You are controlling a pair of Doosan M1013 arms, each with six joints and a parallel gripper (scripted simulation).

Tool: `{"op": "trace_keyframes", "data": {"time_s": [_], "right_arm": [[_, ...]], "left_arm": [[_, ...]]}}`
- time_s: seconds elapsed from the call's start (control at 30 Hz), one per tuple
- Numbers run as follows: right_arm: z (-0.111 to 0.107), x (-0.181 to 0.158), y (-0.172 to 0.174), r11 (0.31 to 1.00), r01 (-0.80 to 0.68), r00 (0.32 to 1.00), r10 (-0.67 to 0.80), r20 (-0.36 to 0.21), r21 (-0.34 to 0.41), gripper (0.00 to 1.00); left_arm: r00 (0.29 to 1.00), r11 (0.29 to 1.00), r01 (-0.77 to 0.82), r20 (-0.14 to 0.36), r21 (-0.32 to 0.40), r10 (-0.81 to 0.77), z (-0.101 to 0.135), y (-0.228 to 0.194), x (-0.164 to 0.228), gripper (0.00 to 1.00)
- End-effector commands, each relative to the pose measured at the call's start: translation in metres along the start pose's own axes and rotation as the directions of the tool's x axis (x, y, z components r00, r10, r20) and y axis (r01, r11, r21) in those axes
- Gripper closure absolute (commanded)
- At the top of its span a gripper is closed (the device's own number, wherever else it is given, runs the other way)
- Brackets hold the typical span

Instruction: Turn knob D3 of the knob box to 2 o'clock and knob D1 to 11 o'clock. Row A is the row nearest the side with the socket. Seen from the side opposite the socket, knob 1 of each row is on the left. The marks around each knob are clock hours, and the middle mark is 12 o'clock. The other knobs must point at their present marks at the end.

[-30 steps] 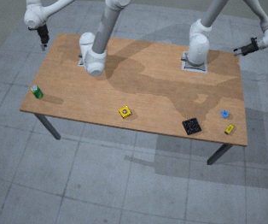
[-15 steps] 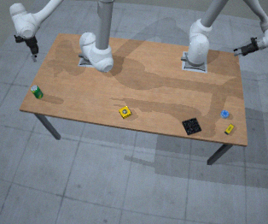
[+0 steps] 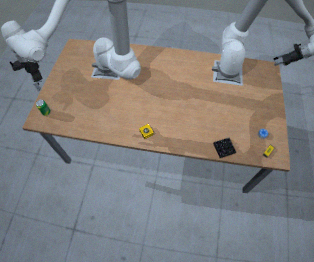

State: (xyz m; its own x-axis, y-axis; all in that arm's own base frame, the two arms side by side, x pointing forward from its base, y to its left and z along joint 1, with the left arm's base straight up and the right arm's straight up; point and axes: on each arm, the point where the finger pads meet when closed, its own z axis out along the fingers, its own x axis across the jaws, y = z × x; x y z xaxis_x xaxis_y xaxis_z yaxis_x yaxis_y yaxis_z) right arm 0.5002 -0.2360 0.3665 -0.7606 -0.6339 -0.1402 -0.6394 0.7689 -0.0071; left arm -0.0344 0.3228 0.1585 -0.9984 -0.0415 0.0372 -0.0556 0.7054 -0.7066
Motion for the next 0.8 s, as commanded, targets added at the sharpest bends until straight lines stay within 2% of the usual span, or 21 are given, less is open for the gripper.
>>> {"op": "trace_keyframes", "data": {"time_s": [0.0,0.23,0.3,0.33,0.4,0.77], "right_arm": [[0.006,-0.040,-0.010,0.998,0.055,0.998,-0.055,-0.006,-0.009,0.00],[0.021,-0.117,-0.015,0.988,0.155,0.988,-0.155,-0.015,-0.026,0.00],[0.021,-0.117,-0.015,0.988,0.155,0.988,-0.155,-0.015,-0.026,0.00],[0.028,-0.148,-0.013,0.980,0.194,0.981,-0.195,-0.018,-0.032,0.00],[0.031,-0.161,-0.012,0.977,0.210,0.977,-0.210,-0.019,-0.035,0.00],[0.064,-0.281,0.013,0.935,0.350,0.935,-0.352,-0.028,-0.057,0.00]], "left_arm": [[1.000,1.000,0.000,0.000,-0.001,0.000,0.000,0.000,0.000,0.00],[1.000,1.000,0.000,0.000,-0.001,0.000,0.000,0.000,0.000,0.00],[1.000,1.000,0.000,0.000,-0.001,0.000,0.000,0.000,0.000,0.00],[1.000,1.000,0.000,0.000,-0.001,0.000,0.000,0.000,0.000,0.00],[1.000,1.000,0.000,0.000,-0.001,0.000,0.000,0.000,0.000,0.00],[1.000,1.000,0.000,0.000,-0.001,0.000,0.000,0.000,0.000,0.00]]}}
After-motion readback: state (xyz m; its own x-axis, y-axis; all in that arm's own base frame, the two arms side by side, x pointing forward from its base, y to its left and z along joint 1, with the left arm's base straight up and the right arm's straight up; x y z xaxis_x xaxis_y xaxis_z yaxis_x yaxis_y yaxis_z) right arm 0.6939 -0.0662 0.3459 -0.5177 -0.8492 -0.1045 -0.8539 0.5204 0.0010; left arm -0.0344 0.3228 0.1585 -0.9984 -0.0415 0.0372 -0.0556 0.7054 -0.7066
